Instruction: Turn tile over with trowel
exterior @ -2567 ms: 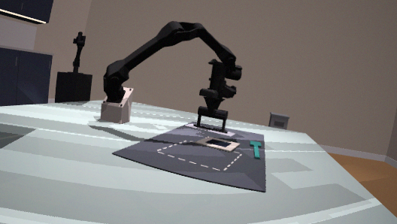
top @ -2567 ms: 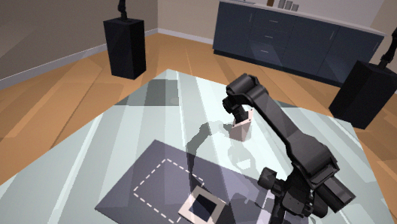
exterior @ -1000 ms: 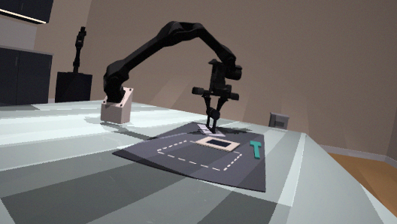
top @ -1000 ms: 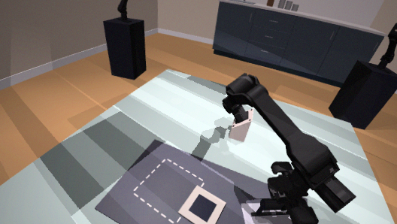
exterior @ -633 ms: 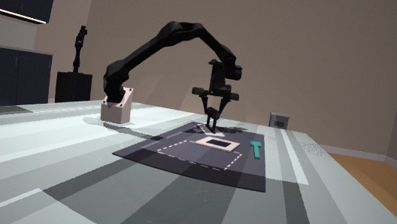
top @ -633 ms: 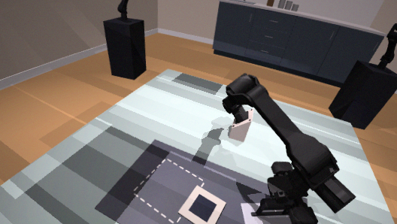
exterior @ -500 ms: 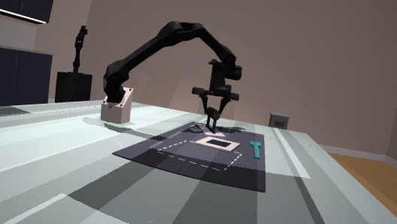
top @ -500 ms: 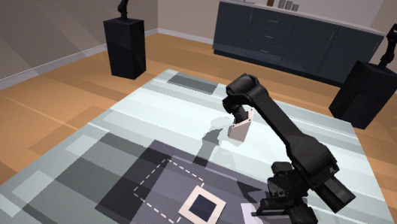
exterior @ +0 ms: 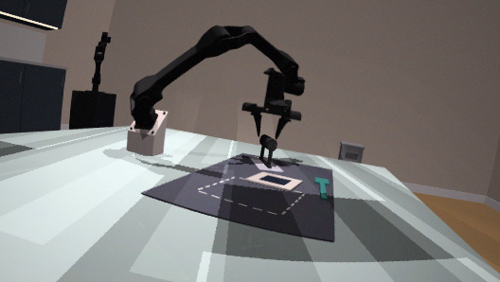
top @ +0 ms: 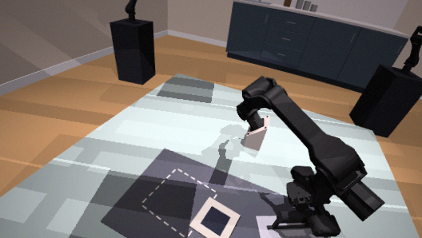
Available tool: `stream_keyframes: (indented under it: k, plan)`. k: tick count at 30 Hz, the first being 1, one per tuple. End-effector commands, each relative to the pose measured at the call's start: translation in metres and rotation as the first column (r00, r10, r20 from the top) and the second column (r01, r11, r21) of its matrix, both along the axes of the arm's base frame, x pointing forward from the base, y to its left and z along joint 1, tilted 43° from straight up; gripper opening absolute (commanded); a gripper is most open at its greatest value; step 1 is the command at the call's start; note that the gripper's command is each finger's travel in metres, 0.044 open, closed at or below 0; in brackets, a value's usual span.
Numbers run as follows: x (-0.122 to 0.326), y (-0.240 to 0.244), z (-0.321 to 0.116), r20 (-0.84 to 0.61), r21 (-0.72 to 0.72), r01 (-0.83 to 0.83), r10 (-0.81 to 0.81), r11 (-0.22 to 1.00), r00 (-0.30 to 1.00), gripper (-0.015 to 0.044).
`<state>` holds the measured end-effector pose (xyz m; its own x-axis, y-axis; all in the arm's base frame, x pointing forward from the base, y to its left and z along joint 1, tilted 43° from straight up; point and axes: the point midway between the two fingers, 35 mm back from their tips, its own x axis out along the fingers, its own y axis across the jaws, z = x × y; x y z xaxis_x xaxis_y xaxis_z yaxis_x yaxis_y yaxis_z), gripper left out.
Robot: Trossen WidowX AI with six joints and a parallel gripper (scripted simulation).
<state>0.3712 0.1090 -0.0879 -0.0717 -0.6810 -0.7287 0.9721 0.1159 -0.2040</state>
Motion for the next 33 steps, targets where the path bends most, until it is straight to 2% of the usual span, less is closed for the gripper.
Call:
stream_keyframes:
  k: [1,5,6,11,20,29,33]
  plan:
    - [0.001,0.017,0.016,0.021,0.010,-0.006,0.005,1.000,1.000,0.0270]
    - [0.001,0.017,0.016,0.021,0.010,-0.006,0.005,1.000,1.000,0.0270]
    - [0.002,0.020,0.017,0.026,0.012,-0.016,0.016,1.000,1.000,0.0296]
    - [0.003,0.025,0.019,0.034,0.024,-0.030,0.029,0.999,0.999,0.0300]
    - [0.000,0.023,-0.020,0.176,0.144,-0.235,0.209,0.961,0.962,0.0300]
    - [-0.008,0.008,-0.032,0.238,0.139,-0.380,0.341,0.915,0.909,0.0300]
    - [-0.011,0.002,-0.029,0.333,0.134,-0.444,0.381,0.886,0.862,0.0300]
